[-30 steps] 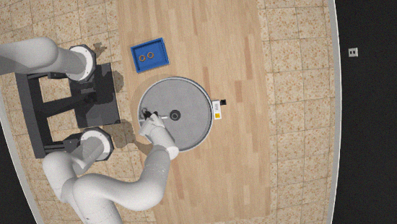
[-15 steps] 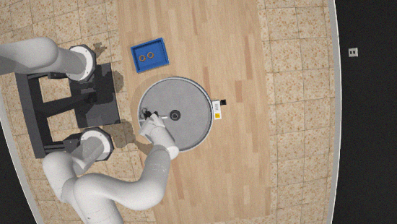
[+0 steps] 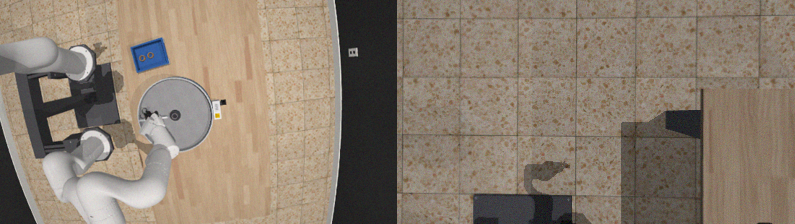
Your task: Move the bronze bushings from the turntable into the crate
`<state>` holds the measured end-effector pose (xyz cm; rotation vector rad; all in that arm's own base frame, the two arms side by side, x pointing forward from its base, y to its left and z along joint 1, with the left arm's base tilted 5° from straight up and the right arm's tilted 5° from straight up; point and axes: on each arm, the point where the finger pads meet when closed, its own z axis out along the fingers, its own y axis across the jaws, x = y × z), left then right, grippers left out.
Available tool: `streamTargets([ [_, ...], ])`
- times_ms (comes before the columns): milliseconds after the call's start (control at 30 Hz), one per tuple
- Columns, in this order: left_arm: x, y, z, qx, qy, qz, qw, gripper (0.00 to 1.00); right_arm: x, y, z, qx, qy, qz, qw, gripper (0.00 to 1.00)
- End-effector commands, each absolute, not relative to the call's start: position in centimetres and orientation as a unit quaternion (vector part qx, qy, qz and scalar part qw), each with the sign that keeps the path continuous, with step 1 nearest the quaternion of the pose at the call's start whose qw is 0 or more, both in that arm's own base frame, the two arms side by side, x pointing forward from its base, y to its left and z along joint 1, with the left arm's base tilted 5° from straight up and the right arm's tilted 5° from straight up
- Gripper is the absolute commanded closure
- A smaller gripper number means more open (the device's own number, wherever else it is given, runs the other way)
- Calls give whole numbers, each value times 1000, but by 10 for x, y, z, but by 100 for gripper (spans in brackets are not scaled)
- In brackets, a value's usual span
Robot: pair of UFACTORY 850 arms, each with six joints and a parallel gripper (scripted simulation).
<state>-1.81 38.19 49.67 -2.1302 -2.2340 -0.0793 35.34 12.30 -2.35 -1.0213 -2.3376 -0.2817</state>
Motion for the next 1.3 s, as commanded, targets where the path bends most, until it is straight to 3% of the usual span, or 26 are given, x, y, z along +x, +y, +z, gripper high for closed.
streamTargets([
  [0,-18,382,498,-690,-723,-26,28,0,354,123,-23,-381,-874,-106,283,89],
  [33,-18,382,498,-690,-723,-26,28,0,354,123,-23,-381,-874,-106,283,100],
  [1267,-18,382,498,-690,-723,-26,28,0,354,123,-23,-381,-874,-106,283,100],
])
